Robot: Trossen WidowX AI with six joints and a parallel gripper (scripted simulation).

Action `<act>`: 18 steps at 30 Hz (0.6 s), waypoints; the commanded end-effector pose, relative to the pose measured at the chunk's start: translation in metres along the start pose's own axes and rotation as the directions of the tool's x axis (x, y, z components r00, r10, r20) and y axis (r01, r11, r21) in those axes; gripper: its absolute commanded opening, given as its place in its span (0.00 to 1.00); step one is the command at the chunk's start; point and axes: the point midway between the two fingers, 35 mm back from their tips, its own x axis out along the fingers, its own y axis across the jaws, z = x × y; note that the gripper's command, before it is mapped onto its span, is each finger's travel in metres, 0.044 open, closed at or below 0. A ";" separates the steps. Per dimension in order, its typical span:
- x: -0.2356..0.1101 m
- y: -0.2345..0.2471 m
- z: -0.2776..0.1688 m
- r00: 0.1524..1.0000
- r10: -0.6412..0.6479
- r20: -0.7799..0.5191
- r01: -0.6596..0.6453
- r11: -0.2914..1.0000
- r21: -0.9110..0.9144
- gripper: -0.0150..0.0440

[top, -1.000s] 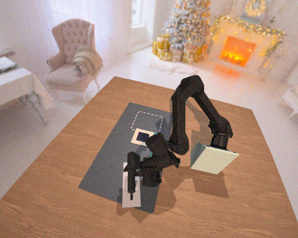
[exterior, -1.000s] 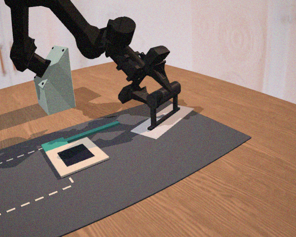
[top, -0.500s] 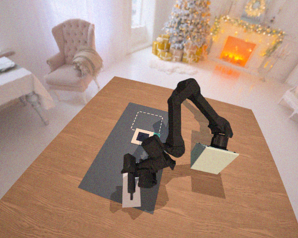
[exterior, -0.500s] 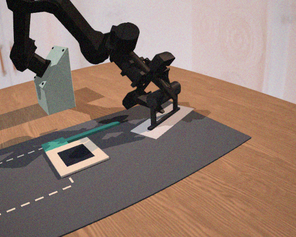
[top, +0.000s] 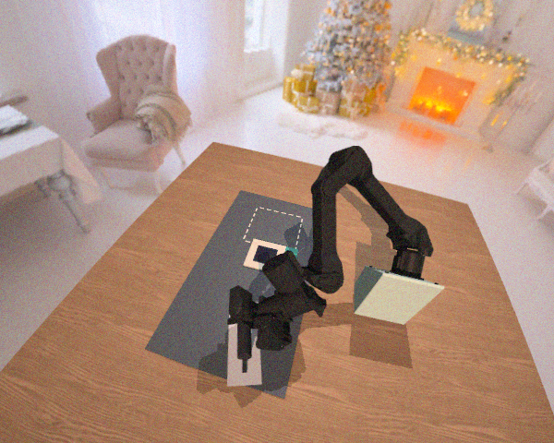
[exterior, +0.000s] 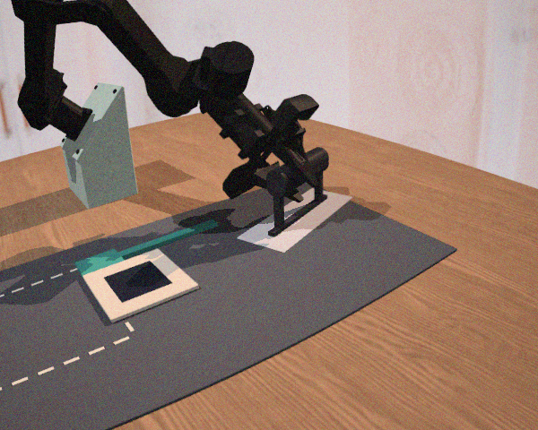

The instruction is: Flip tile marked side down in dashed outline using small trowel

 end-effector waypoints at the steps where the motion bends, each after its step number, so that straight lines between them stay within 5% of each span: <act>1: 0.000 0.000 0.000 1.000 -0.002 0.002 0.002 1.000 -0.002 0.34; 18: -0.032 -0.041 0.001 1.000 -0.001 0.003 0.001 1.000 0.002 0.25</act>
